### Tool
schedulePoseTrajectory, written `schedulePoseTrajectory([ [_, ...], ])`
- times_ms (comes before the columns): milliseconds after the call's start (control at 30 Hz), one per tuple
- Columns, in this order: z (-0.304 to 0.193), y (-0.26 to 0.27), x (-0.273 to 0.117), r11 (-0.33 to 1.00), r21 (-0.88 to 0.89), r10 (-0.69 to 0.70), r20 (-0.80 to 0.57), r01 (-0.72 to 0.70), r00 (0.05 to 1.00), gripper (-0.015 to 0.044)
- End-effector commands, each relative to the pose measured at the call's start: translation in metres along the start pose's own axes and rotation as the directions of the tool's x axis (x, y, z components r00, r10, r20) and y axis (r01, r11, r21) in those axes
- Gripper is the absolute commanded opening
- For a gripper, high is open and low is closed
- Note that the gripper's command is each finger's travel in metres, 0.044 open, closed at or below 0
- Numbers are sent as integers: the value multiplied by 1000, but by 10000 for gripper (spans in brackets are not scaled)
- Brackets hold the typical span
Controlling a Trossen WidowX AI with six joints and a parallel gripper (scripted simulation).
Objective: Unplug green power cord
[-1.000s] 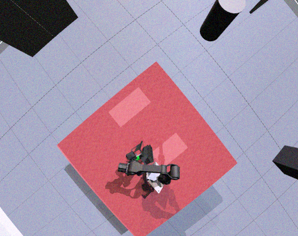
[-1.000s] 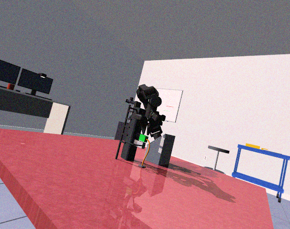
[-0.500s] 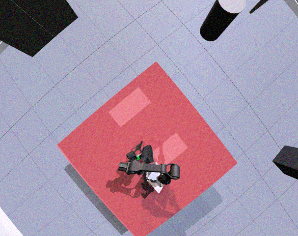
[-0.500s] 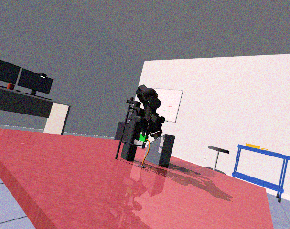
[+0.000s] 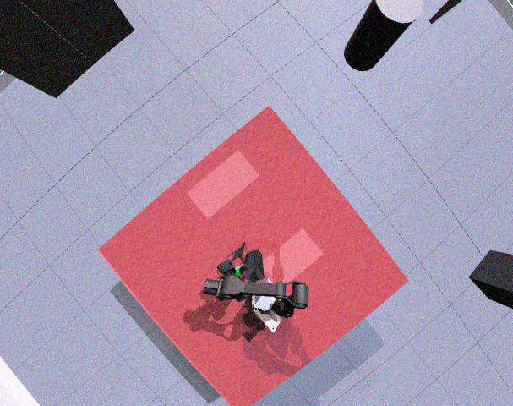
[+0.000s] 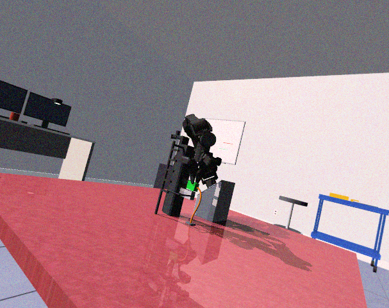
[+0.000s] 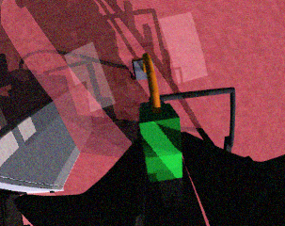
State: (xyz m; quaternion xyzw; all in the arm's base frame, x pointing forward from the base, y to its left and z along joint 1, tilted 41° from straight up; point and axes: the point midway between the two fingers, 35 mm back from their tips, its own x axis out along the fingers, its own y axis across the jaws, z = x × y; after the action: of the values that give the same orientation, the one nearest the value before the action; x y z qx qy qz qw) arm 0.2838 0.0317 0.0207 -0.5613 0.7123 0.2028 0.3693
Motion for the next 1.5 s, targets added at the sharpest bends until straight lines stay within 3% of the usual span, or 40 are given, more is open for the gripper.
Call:
schedulePoseTrajectory([
  [0,9,-1,-2,1000,3,-2,12,2,1000,0],
  [733,44,-3,-7,1000,1,-4,14,4,1000,0],
  [1267,44,-4,-3,1000,-2,-5,11,5,1000,420],
  [1467,91,-3,-13,1000,-1,-5,14,5,1000,440],
])
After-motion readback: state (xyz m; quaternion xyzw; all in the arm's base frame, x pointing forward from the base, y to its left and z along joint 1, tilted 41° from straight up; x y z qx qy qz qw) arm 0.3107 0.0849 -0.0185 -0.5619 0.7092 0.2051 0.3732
